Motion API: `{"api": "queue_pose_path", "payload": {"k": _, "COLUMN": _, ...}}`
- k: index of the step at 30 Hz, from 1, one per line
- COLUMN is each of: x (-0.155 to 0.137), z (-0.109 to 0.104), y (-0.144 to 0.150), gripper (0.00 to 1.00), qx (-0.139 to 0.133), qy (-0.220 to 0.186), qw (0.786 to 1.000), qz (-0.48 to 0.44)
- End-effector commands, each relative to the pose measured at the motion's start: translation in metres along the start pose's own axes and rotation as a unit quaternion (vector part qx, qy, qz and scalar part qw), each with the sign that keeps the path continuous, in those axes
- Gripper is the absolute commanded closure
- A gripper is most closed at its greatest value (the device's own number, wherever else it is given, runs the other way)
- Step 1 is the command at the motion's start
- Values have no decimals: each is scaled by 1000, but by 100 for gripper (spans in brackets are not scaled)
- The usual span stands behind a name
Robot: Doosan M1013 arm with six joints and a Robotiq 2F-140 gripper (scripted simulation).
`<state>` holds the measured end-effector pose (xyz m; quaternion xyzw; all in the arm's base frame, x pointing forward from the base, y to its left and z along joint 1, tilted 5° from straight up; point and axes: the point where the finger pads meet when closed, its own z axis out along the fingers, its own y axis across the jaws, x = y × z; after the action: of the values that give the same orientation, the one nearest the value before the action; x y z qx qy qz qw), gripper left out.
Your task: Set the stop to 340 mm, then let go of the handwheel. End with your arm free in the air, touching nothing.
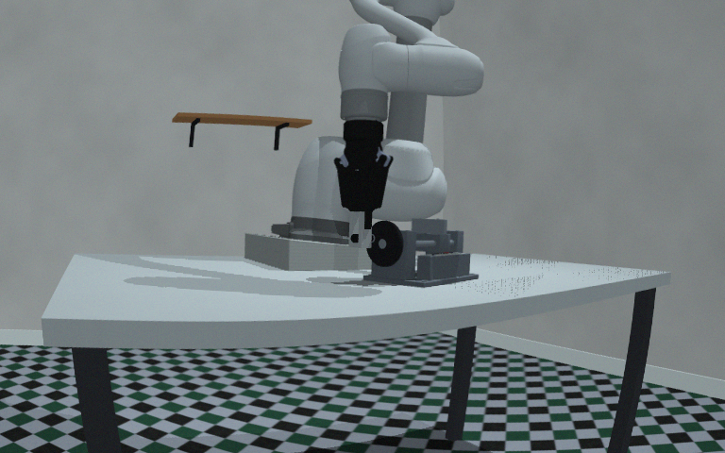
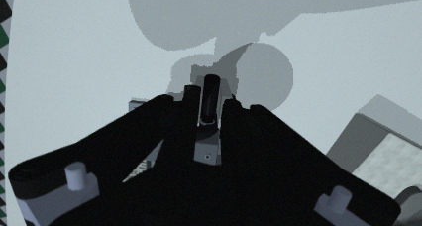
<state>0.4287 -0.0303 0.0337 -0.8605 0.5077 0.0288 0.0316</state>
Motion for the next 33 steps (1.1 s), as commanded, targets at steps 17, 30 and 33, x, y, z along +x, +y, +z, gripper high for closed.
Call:
{"api": "queue_pose_path", "payload": {"k": 17, "x": 0, "z": 4, "y": 1, "gripper": 96, "qx": 0, "qy": 0, "qw": 1000, "qz": 0}}
{"api": "queue_pose_path", "payload": {"k": 30, "x": 0, "z": 9, "y": 1, "gripper": 96, "qx": 0, "qy": 0, "qw": 1000, "qz": 0}}
{"api": "queue_pose_path", "payload": {"k": 33, "x": 0, "z": 9, "y": 1, "gripper": 96, "qx": 0, "qy": 0, "qw": 1000, "qz": 0}}
